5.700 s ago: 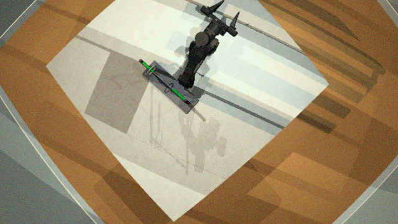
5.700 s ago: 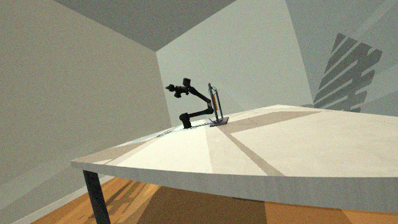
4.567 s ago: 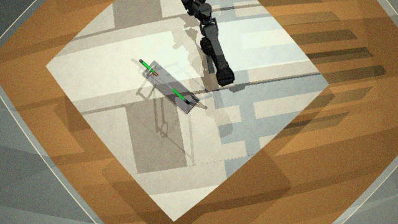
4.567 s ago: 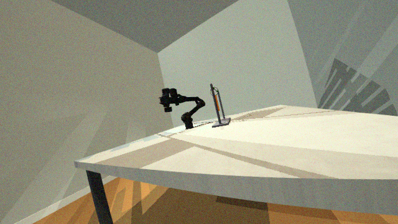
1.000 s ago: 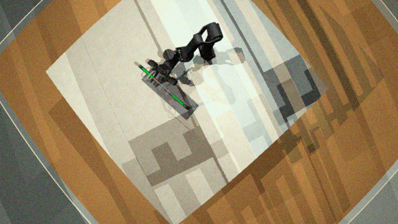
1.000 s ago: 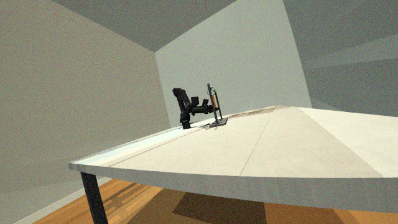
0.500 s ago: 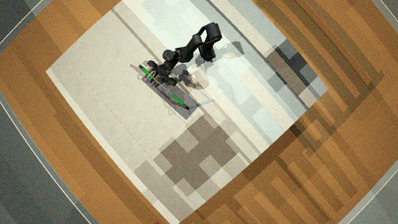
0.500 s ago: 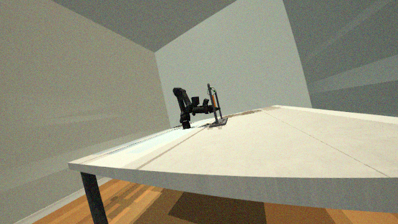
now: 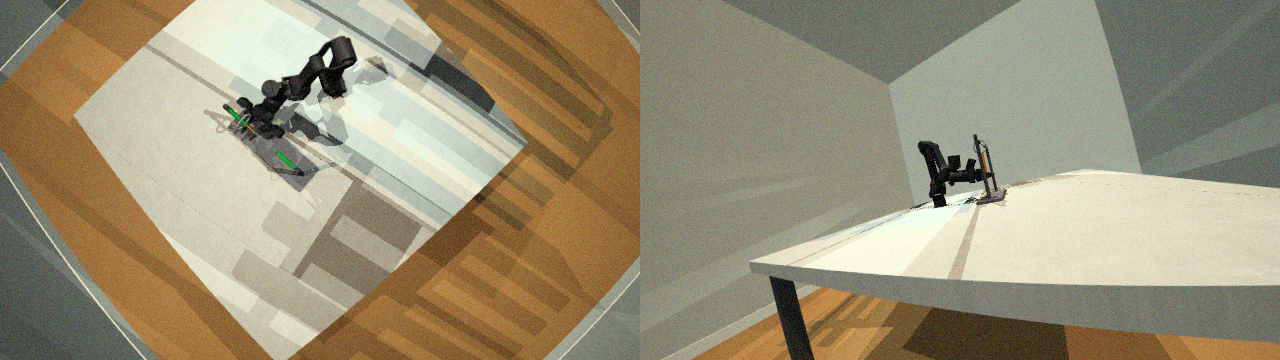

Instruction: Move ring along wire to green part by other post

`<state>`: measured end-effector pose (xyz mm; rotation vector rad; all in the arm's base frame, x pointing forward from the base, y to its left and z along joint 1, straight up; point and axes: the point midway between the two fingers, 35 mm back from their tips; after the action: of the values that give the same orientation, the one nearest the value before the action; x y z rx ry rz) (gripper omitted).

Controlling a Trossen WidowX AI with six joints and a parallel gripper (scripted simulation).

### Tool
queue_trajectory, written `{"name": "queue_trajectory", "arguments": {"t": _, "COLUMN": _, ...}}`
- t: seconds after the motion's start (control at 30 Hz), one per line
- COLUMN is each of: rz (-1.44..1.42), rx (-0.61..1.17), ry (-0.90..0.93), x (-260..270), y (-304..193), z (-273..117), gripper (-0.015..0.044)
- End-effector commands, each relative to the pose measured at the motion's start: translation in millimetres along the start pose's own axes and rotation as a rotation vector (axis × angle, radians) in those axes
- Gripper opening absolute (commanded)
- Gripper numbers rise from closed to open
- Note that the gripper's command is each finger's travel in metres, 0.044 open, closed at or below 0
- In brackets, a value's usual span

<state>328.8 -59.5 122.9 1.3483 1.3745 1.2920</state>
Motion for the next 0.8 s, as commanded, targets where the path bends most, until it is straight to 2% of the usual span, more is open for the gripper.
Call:
{"name": "queue_trajectory", "arguments": {"t": 0.0, "rz": 0.000, "rx": 0.000, "ry": 0.000, "x": 0.0, "y": 0.0, "z": 0.0, "gripper": 0.0107}}
{"name": "queue_trajectory", "arguments": {"t": 0.1, "rz": 0.000, "rx": 0.000, "ry": 0.000, "x": 0.0, "y": 0.0, "z": 0.0, "gripper": 0.0029}}
{"name": "queue_trajectory", "arguments": {"t": 0.17, "rz": 0.000, "rx": 0.000, "ry": 0.000, "x": 0.0, "y": 0.0, "z": 0.0, "gripper": 0.0015}}
{"name": "queue_trajectory", "arguments": {"t": 0.37, "rz": 0.000, "rx": 0.000, "ry": 0.000, "x": 0.0, "y": 0.0, "z": 0.0, "gripper": -0.0142}}
{"name": "queue_trajectory", "arguments": {"t": 0.77, "rz": -0.002, "rx": -0.001, "ry": -0.002, "x": -0.4, "y": 8.2, "z": -0.9, "gripper": -0.0150}}
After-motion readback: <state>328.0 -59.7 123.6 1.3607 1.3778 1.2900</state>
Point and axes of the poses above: the point midway between the two fingers, 35 mm back from their tips, its own z axis out along the fingers, its own x axis across the jaws, y = z × x, and after that the axes turned 7 degrees about z, right-handed
